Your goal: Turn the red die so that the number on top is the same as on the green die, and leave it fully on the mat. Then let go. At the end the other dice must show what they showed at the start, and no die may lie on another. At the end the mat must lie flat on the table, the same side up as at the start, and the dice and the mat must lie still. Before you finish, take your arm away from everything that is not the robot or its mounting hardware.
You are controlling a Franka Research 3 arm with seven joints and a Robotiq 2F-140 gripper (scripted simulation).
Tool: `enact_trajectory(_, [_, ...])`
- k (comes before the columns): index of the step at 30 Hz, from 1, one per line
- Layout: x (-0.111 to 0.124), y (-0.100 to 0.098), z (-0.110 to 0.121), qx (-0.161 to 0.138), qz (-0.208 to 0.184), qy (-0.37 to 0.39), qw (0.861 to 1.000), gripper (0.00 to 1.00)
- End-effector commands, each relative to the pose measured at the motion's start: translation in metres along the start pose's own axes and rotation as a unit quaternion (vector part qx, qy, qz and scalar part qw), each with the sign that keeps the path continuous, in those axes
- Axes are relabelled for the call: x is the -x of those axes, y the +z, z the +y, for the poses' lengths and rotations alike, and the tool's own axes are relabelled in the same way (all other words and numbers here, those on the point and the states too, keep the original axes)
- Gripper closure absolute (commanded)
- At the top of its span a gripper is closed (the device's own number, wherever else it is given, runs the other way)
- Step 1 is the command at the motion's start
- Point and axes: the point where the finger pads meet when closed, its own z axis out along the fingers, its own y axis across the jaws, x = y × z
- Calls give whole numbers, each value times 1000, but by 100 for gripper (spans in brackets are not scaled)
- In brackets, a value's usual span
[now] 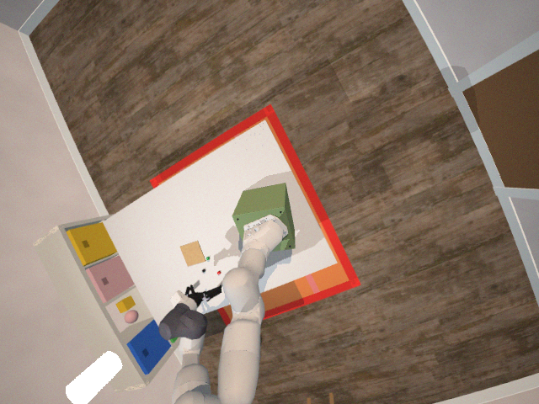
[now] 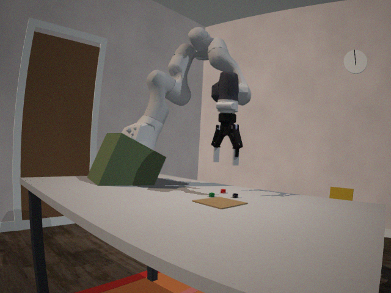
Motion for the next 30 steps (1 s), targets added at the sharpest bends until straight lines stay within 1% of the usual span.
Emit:
enact_trajectory(1, [0,0,-2,-2,0,-87,996,0])
enact_trajectory(10, [0,2,-1,-2,0,-160,987,0])
enact_trajectory(14, [0,3,-1,-2,0,-198,980,0])
enact_trajectory(16, [0,3,-1,-2,0,-198,980,0])
enact_trajectory(17, [0,4,-1,-2,0,-222,975,0])
enact_trajectory(22, [0,5,-1,-2,0,-263,965,0])
enact_trajectory(30, [0,7,-1,-2,0,-330,944,0])
